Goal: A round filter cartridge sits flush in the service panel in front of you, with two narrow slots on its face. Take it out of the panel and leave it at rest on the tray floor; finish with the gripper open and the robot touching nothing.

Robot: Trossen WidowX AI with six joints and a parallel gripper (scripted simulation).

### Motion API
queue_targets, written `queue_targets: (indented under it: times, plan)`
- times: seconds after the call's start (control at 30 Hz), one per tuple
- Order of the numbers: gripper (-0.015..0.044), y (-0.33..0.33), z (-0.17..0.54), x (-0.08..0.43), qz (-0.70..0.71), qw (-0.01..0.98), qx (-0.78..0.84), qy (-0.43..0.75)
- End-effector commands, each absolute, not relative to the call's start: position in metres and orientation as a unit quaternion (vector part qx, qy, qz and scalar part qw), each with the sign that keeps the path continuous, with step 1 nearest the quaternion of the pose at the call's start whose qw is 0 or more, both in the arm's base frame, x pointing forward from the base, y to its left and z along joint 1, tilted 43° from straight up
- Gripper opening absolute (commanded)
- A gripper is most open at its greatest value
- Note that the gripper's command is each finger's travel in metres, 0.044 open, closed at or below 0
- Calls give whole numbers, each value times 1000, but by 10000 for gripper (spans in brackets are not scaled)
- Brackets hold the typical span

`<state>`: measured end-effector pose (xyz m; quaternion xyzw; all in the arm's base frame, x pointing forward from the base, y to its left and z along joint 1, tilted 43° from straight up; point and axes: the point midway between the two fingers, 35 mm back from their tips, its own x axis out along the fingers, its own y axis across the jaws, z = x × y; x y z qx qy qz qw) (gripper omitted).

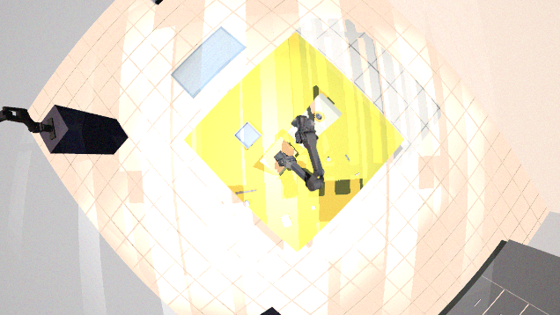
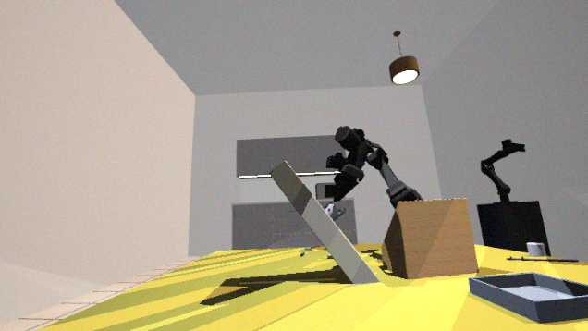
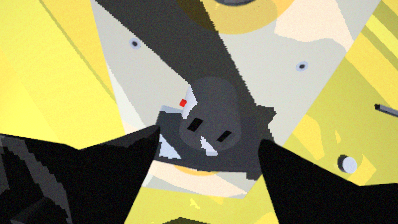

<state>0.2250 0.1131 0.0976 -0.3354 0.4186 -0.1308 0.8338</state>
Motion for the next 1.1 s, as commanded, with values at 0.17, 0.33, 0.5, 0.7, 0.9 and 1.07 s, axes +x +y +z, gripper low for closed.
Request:
queue_targets:
  times: [0.17, 0.33, 0.5, 0.7, 0.9, 1.07]
  plan:
    - [305, 105, 87, 234, -130, 832, -337, 421]
    - [305, 101, 82, 239, -130, 832, -337, 420]
    - [305, 96, 78, 243, -131, 832, -338, 420]
    - [278, 95, 77, 245, -131, 833, -336, 420]
    - [199, 95, 77, 245, -131, 833, -336, 420]
    - [127, 95, 77, 245, -131, 833, -336, 420]
